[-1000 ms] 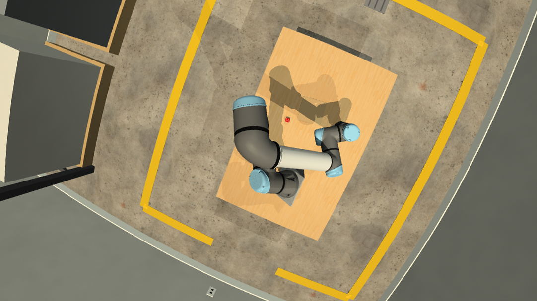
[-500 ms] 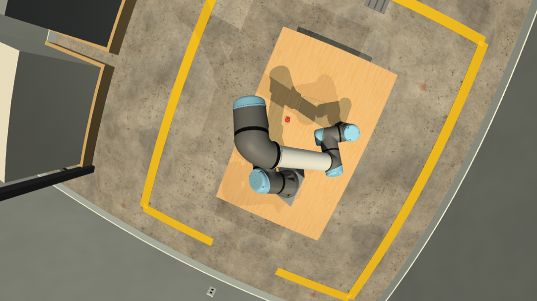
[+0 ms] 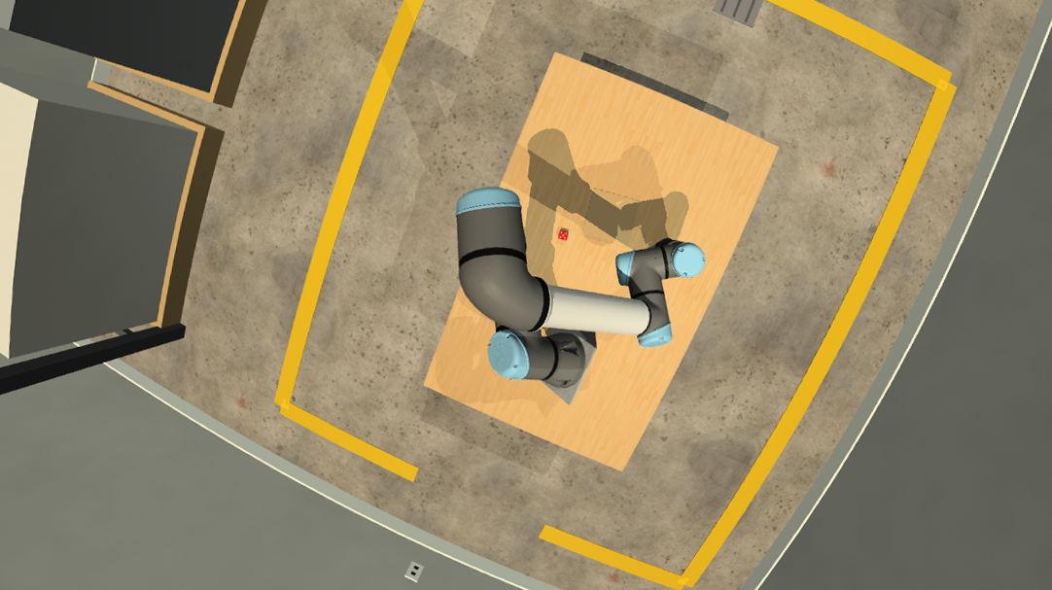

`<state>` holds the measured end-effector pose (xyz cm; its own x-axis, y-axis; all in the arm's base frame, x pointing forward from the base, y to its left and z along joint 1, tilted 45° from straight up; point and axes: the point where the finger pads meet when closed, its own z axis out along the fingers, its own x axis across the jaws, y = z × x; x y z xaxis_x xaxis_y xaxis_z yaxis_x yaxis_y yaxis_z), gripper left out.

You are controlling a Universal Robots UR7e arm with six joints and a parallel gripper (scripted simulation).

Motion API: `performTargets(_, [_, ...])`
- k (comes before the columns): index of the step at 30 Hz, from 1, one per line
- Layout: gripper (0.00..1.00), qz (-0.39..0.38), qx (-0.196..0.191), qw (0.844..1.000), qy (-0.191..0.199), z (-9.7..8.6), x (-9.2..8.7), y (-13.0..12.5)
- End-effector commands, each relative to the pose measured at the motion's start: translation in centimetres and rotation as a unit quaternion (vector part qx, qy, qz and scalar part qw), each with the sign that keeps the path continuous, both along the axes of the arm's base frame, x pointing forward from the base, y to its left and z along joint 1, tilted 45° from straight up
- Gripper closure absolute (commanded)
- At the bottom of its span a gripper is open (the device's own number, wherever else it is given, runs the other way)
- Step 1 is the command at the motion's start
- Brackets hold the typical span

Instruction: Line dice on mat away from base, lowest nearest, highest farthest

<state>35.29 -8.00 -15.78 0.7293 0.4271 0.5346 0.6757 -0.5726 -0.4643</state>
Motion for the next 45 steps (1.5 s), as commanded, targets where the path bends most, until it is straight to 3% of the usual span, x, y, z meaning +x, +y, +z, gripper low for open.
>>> performTargets(1, [0.21,0.001,0.000,1.000,0.000,0.0,0.0,0.1])
performTargets(45, [0.21,0.000,0.000,1.000,0.000,-2.2,0.3,2.3])
